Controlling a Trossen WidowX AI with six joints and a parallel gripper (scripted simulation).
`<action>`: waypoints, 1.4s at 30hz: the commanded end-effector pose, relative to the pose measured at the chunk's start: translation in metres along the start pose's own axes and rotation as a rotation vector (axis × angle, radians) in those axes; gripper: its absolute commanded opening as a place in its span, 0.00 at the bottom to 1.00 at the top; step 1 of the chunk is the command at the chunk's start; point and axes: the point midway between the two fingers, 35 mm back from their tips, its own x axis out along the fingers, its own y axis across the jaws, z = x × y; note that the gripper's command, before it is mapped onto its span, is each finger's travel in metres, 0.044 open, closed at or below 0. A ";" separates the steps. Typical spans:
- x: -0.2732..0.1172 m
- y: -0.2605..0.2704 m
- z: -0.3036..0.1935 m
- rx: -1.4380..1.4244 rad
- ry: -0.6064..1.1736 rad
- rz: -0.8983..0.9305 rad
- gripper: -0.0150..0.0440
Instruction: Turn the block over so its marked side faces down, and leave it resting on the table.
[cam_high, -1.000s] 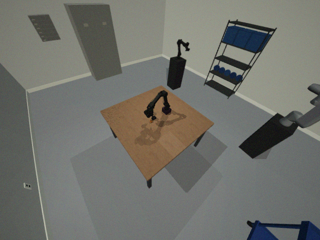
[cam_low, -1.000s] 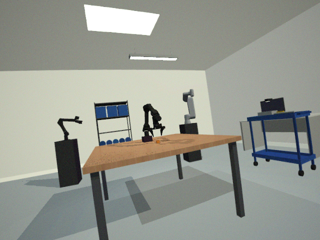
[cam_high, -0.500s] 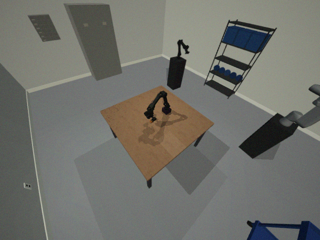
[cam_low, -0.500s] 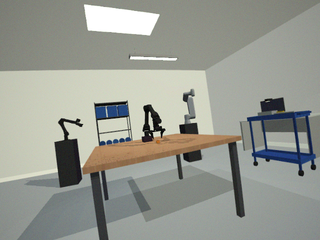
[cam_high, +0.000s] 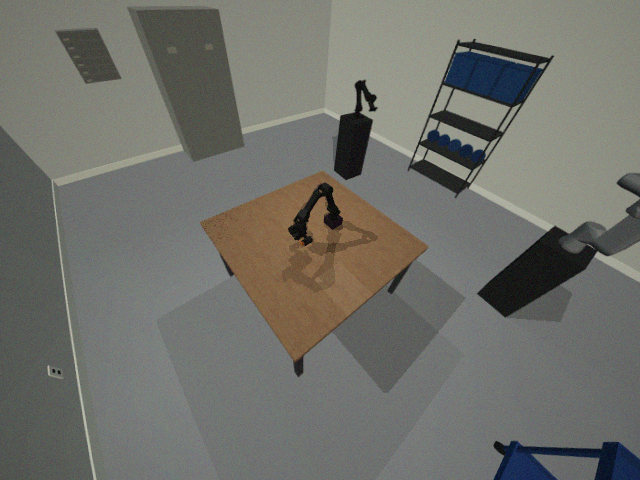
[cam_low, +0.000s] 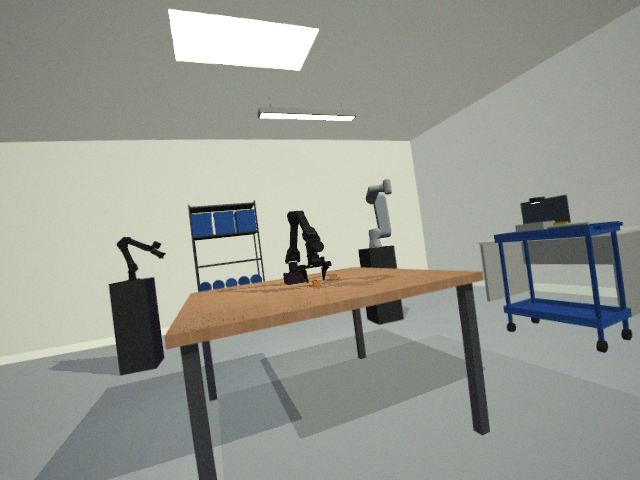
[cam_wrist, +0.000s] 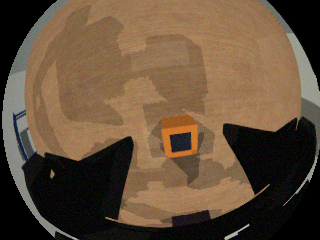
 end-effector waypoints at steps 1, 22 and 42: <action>0.010 0.000 -0.005 -0.004 0.017 0.002 1.00; 0.011 0.000 -0.005 -0.004 0.017 0.002 0.40; -0.018 0.000 -0.004 -0.004 0.006 0.002 0.25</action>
